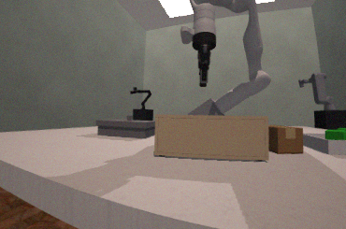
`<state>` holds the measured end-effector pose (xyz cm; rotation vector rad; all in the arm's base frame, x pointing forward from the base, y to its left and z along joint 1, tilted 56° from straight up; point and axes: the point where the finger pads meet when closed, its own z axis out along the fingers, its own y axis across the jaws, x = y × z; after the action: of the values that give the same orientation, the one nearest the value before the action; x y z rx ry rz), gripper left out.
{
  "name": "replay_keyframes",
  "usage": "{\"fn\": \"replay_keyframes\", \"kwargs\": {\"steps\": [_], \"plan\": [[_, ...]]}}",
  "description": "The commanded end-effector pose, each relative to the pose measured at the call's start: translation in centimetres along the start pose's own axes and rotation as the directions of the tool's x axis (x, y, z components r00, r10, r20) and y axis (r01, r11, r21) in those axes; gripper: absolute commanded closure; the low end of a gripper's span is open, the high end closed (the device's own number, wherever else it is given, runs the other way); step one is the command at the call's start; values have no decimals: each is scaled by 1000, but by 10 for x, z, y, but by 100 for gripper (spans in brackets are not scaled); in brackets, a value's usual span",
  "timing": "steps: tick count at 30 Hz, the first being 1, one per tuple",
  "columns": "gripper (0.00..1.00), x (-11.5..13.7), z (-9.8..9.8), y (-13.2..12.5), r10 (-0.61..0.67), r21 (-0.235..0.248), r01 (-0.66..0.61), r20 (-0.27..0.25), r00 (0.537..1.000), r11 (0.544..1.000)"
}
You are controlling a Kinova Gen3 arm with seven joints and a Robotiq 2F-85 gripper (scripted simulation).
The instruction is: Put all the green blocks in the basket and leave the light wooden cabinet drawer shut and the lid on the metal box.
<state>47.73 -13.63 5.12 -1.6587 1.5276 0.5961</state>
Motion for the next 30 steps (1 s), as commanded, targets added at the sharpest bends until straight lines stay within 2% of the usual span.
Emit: {"fn": "replay_keyframes", "kwargs": {"steps": [1, 12, 13, 30], "plan": [[42, -3, -1, 0, 11, 2, -11, 11, 1000, 1000], [42, -5, -1, 0, 20, 3, -21, 23, 1000, 1000], [70, -5, -1, 0, 20, 3, -21, 23, 1000, 1000], [70, -5, -1, 0, 20, 3, -21, 23, 1000, 1000]]}}
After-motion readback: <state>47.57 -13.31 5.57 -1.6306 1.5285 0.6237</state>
